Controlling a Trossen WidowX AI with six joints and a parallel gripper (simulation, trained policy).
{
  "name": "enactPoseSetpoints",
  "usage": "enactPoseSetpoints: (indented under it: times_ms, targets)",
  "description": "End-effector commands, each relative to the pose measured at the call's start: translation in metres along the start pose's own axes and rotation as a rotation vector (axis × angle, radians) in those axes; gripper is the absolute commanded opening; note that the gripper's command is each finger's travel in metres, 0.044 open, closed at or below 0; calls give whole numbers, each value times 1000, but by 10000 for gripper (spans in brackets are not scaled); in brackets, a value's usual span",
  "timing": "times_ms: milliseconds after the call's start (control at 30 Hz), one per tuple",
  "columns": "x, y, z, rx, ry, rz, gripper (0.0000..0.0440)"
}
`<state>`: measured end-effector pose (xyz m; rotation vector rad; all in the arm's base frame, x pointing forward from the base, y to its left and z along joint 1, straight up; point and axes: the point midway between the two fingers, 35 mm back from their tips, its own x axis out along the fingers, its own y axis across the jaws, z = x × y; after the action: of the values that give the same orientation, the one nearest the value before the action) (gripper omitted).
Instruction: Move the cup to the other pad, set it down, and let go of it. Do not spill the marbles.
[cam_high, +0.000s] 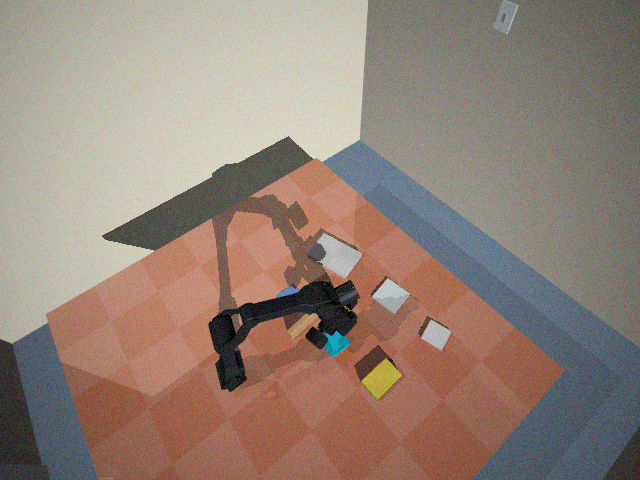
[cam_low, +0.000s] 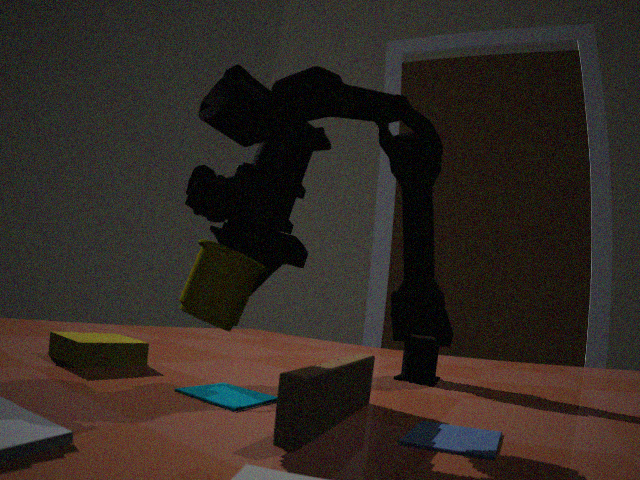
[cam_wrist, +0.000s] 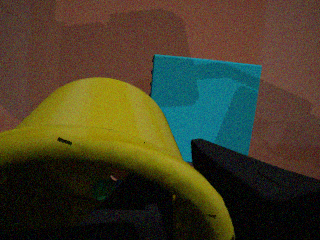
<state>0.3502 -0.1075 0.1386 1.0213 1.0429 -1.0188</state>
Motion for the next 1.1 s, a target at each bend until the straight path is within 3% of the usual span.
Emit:
enactPoseSetpoints:
  times_ms: [0,533,733,867,1067]
  targets:
    - [11,-7,1,8,-3,-9,4]
    - [48,-37,-7,48,17,-60,41]
    - [55,-50,-9,73,25,-89,88]
    - [52,-47,-4,95,17,-55,172]
    - [43,-46,-2,112,19,-12,186]
